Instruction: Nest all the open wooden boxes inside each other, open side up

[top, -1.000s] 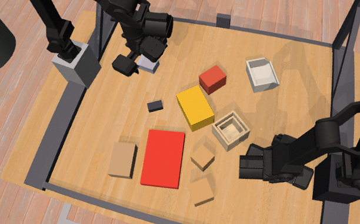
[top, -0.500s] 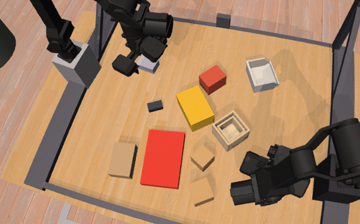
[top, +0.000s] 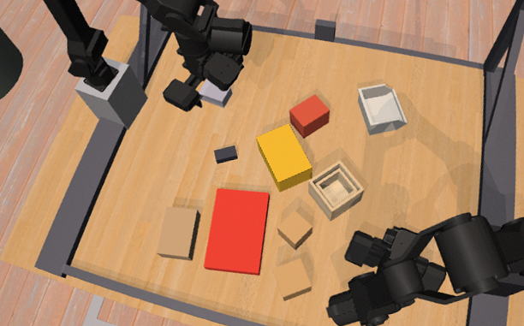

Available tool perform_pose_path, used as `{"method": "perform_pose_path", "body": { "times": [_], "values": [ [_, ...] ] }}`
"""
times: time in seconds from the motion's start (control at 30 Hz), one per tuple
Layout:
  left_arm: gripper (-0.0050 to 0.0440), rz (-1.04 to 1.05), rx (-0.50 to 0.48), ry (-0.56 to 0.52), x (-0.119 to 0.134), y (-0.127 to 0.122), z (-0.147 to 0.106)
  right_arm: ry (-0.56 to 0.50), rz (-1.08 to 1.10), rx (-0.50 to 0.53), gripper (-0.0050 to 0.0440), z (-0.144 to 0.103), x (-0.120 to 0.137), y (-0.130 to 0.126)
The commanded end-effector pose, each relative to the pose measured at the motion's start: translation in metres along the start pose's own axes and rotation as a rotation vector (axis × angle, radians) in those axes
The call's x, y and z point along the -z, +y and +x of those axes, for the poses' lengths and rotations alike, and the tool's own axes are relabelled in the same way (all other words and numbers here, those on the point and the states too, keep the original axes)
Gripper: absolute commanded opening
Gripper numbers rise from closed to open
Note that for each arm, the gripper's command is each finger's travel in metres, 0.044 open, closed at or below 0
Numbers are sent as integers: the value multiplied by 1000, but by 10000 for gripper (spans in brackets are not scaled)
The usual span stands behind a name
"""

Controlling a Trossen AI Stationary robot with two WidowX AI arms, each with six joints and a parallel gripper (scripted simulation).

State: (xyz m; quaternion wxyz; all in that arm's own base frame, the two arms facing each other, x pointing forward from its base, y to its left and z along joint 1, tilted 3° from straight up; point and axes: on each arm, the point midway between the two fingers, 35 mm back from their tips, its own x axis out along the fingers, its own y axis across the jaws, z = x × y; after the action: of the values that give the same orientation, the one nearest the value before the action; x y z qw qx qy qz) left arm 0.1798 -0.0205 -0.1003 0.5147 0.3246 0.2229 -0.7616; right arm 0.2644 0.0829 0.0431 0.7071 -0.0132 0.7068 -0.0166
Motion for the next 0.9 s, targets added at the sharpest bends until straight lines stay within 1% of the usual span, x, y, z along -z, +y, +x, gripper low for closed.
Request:
{"method": "perform_pose_path", "body": {
  "times": [0.0,0.13,0.17,0.47,0.53,0.73,0.77,0.87],
  "values": [
    [-50,7,3,-58,2,1,-1,-30,2,-13,400,-8,-6,1],
    [-50,8,6,-54,7,1,3,-30,2,-13,400,-8,-6,1],
    [24,8,6,-54,7,1,3,-30,2,-13,400,-8,-6,1],
    [240,10,5,-49,5,1,2,-30,2,-13,400,-8,-6,1],
    [240,10,5,-49,5,1,2,-30,2,-13,400,-8,-6,1],
    [384,10,5,-49,5,1,2,-30,2,-13,400,-8,-6,1],
    [400,10,5,-49,5,1,2,-30,2,-13,400,-8,-6,1],
    [400,10,5,-49,5,1,2,-30,2,-13,400,-8,-6,1]
  ]
}}
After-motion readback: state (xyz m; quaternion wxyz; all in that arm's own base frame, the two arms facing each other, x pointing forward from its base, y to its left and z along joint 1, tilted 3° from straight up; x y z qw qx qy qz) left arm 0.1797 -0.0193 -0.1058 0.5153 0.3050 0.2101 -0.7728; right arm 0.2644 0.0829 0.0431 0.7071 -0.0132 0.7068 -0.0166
